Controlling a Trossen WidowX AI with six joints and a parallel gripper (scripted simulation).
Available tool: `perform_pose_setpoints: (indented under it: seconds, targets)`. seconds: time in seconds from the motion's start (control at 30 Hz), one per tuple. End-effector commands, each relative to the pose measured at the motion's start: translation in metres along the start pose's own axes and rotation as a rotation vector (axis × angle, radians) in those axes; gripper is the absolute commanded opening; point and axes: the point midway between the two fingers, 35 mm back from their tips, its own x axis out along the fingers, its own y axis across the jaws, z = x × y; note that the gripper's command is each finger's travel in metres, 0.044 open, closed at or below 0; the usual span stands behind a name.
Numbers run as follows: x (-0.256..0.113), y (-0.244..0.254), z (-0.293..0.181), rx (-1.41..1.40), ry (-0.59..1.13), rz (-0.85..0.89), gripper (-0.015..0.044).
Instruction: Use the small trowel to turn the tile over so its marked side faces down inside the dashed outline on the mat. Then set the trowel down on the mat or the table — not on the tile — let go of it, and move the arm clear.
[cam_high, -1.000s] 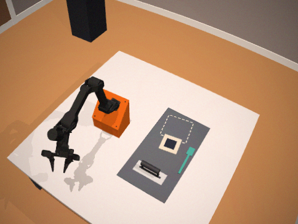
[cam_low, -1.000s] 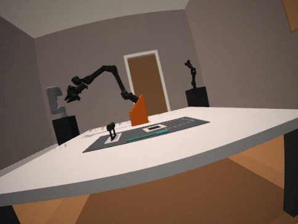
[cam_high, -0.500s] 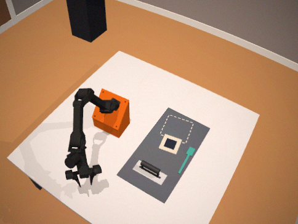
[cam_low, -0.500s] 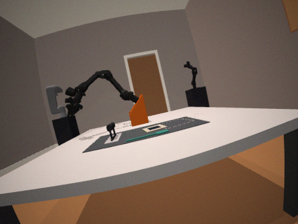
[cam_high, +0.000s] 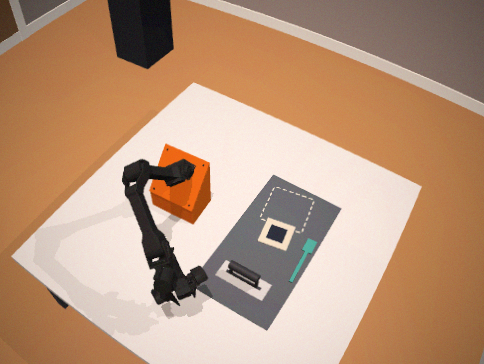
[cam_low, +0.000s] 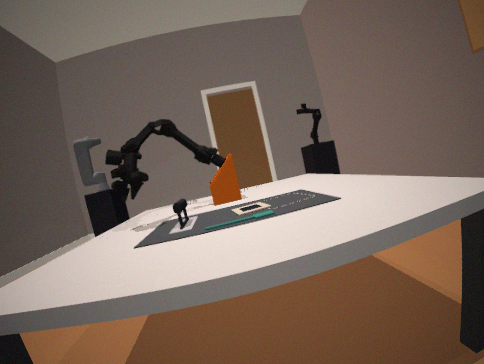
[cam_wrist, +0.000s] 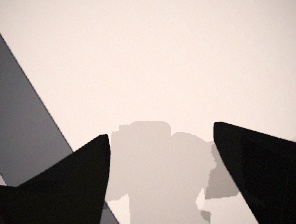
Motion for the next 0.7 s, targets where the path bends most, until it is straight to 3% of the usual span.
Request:
perform_pose_setpoints:
  seconds: [0.0, 0.3, 0.67]
  targets:
    - [0.017, 0.044, -0.002, -0.050, 0.080, 0.056, 0.0270]
    - [0.035, 0.144, -0.018, -0.216, 0.278, 0.102, 0.0270]
    - [0.025, 0.243, -0.041, -0.492, 0.418, 0.033, 0.0270]
